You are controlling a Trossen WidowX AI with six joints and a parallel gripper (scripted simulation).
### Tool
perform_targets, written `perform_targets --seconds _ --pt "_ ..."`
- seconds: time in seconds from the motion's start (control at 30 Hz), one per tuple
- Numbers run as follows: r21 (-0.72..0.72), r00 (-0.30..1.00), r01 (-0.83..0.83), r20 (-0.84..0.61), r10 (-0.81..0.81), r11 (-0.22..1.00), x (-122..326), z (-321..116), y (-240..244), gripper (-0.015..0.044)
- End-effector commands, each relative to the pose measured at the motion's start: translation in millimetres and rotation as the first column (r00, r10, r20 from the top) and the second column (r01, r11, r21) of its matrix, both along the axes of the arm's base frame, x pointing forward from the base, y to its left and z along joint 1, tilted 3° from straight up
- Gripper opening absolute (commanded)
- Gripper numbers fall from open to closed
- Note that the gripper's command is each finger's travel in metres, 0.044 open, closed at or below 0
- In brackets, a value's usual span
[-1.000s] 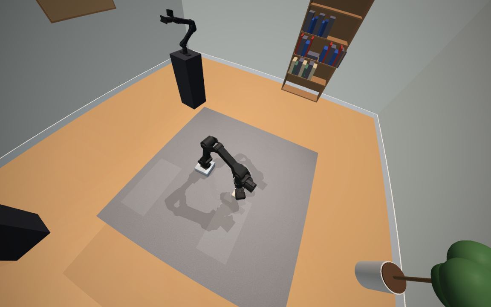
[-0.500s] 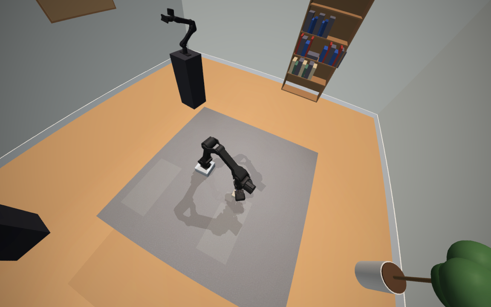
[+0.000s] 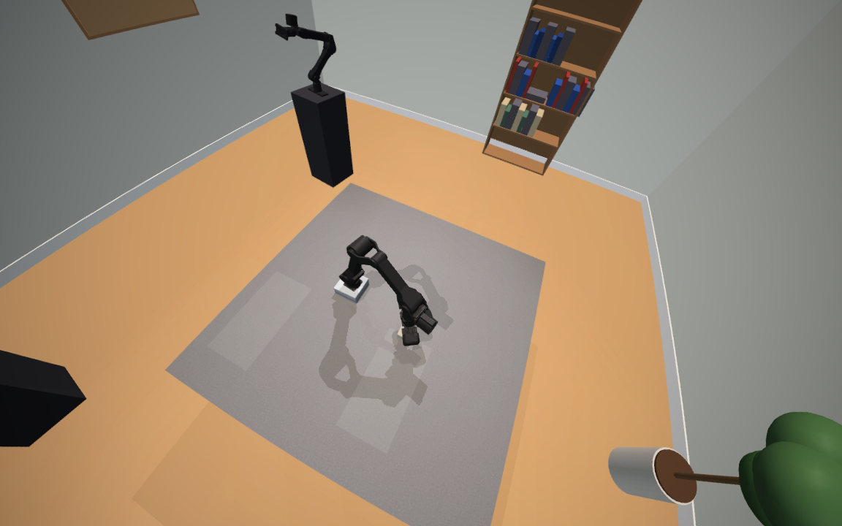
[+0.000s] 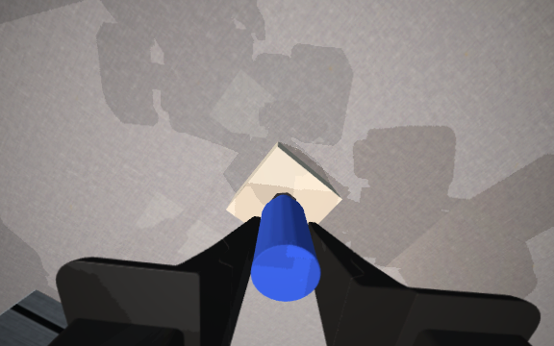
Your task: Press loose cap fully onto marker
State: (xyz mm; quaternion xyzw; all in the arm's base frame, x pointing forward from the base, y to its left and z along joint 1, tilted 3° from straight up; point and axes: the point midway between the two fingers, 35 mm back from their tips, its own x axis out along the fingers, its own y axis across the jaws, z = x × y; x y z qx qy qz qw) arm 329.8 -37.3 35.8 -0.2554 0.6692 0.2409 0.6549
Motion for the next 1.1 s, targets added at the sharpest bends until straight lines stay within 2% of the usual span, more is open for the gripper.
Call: perform_targets --seconds 0.0,0.57,0.67,0.83,0.97,1.07 --pt "-0.002 1.0 -0.003 0.001 0.003 1.0 0 -1 -1 0.0" --pt "0.0 1.0 0.0 0.0 0.0 1.0 0 0 0 0.044" --pt "0.0 1.0 0.001 0.001 -0.001 1.0 1 9 0 0.044" --pt "0.0 1.0 0.0 0.0 0.0 1.0 1 72 2 0.044" --pt "0.0 1.0 0.0 0.0 0.0 1.0 1 75 2 0.044" --pt "-0.002 0.99 0.142 0.004 -0.142 0.99 0 72 3 0.0361"
